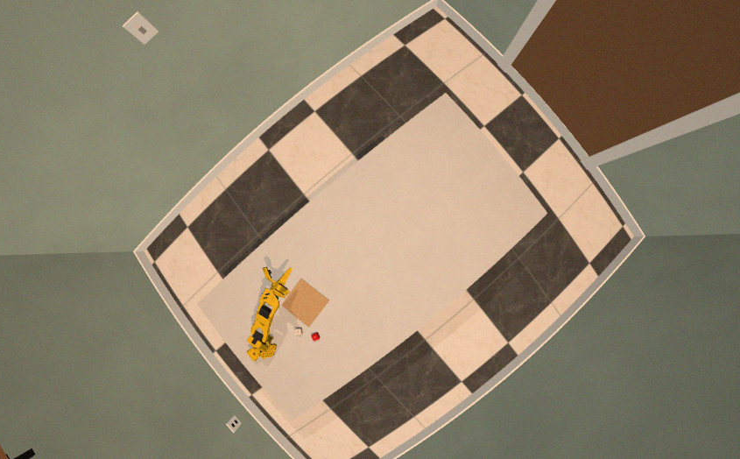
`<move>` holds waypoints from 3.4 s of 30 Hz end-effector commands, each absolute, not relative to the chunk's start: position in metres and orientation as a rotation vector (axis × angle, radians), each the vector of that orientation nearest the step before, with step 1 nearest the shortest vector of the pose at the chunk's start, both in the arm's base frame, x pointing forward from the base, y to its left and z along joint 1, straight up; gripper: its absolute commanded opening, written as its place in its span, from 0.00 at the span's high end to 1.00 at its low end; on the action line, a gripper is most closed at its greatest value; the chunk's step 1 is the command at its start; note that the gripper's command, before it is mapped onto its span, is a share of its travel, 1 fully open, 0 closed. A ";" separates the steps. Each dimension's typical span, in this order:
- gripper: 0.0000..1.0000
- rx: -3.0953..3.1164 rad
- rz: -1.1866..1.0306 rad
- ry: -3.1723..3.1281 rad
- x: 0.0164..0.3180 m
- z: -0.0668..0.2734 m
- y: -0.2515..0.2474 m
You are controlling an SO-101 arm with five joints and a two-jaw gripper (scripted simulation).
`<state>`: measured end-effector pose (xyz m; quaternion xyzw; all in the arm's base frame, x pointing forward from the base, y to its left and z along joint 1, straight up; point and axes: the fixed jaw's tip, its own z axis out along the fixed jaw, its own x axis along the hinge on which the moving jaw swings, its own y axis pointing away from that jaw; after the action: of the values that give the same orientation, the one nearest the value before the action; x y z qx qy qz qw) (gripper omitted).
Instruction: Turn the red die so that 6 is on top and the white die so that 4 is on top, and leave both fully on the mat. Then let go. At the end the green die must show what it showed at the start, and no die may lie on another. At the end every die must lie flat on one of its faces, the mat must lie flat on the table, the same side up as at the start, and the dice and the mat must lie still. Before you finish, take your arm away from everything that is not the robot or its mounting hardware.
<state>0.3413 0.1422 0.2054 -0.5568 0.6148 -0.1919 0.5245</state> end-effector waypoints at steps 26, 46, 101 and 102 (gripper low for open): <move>0.02 -1.315 -0.442 1.535 0.343 0.197 0.134; 0.28 -0.731 -0.304 2.134 0.314 0.152 0.022; 0.69 0.726 -0.126 2.512 0.174 0.049 -0.078; 0.69 0.726 -0.126 2.512 0.174 0.049 -0.078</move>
<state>0.1707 -0.0747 0.0430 0.2620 0.9342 -0.0438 0.2383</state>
